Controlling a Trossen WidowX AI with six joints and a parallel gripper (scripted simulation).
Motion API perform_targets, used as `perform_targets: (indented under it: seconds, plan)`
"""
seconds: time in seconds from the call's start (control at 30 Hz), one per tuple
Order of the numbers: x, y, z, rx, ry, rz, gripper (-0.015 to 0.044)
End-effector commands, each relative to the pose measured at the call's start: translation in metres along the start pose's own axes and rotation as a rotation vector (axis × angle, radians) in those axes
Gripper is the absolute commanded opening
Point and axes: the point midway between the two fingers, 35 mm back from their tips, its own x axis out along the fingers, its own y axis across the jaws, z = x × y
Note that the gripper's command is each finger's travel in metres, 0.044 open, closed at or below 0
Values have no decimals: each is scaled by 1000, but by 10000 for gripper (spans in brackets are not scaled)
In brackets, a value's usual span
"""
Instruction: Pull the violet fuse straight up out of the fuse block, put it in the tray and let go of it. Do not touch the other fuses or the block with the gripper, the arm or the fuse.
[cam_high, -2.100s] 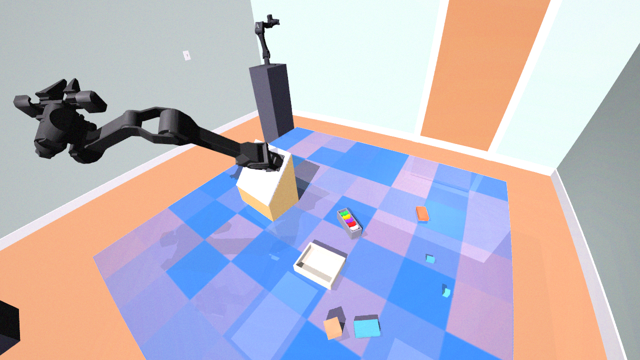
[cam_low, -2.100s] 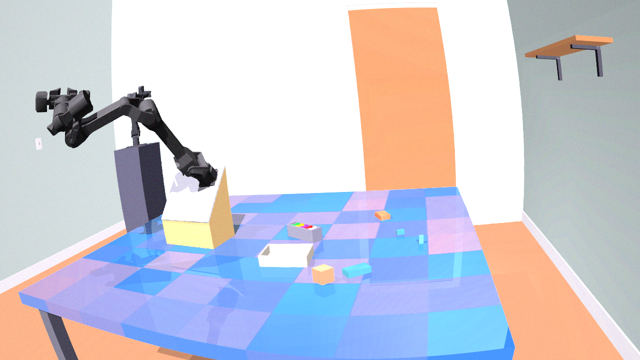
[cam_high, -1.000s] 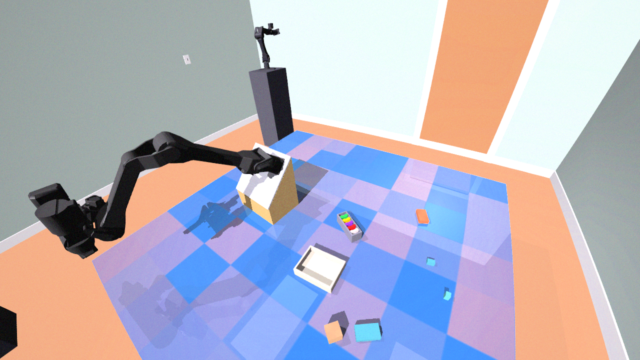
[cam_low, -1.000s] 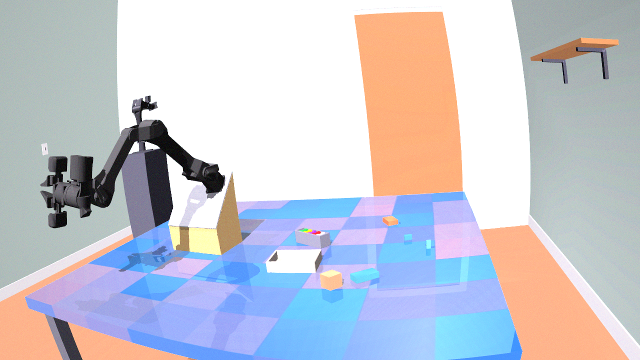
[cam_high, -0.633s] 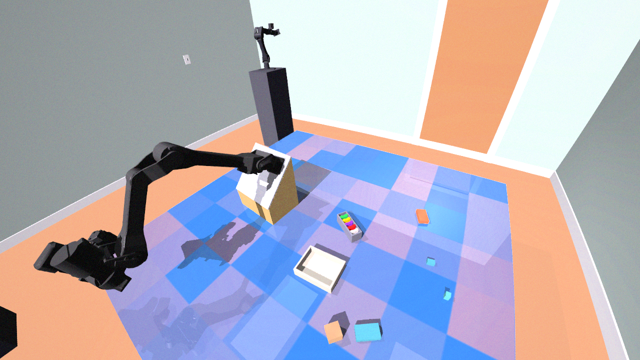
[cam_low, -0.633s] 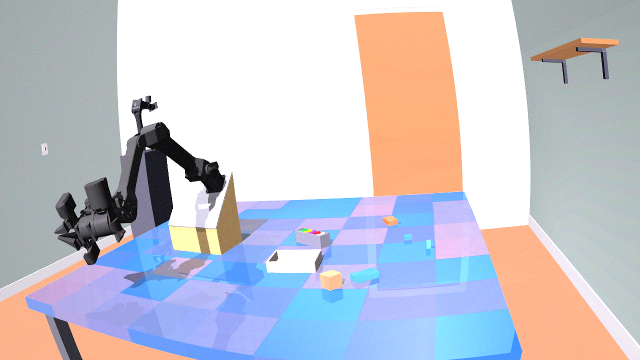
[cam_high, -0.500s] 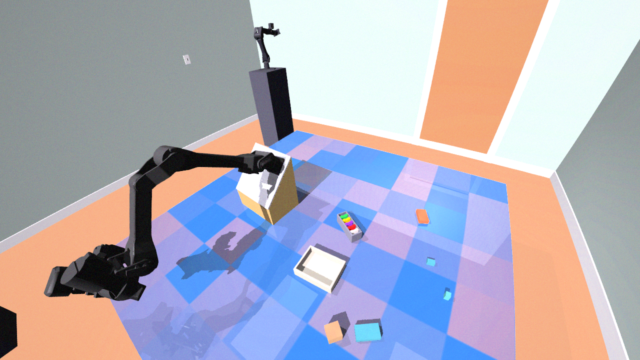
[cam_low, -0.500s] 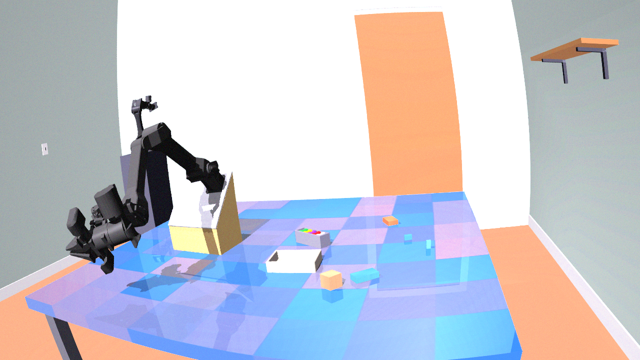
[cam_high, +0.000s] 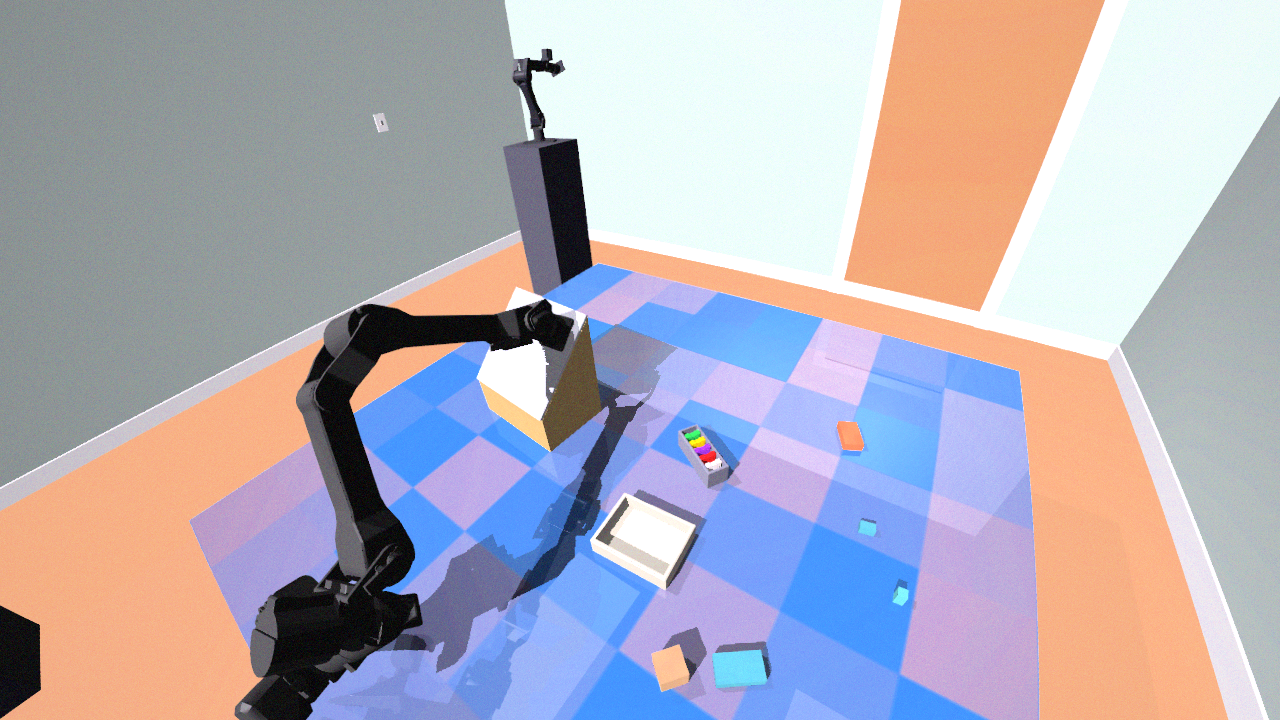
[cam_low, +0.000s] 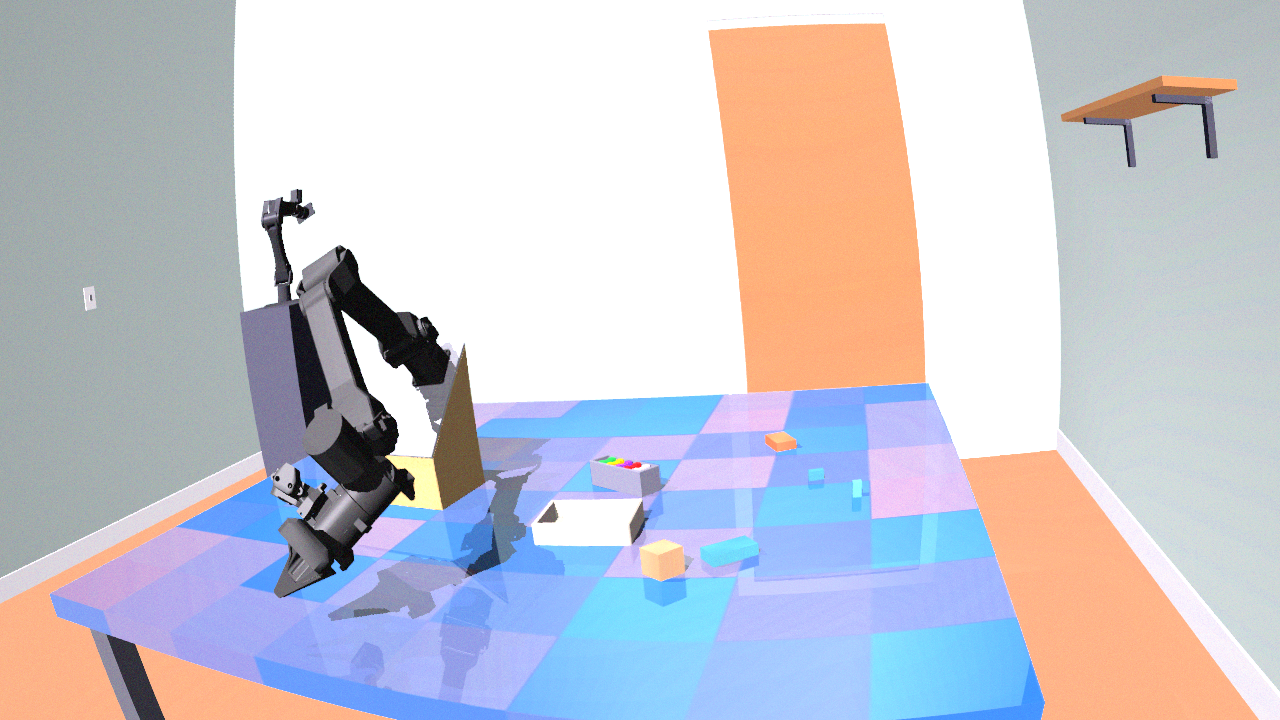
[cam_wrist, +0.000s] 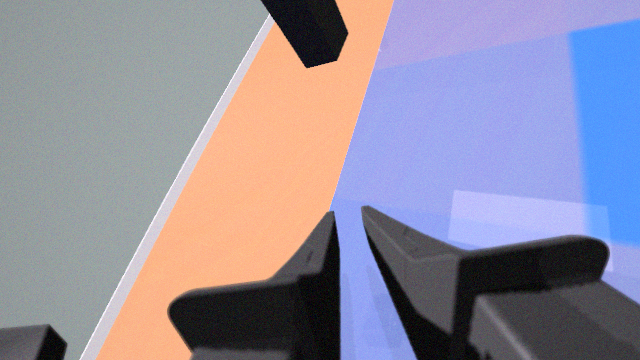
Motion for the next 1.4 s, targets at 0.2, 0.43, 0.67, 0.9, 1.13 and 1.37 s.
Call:
perform_targets:
  seconds: [0.2, 0.43, 0.67, 0.9, 1.13, 1.37]
  plan:
    - [-103, -26, -123, -573, 325, 128, 72]
    - [-185, -55, -181, -969, 496, 294, 72]
    - [-271, -98, -220, -1377, 620, 508, 72]
    - [-360, -151, -235, -1755, 685, 766, 72]
    - [-424, -215, -231, -2118, 700, 1016, 72]
    - [-468, -292, -207, -2591, 633, 1348, 72]
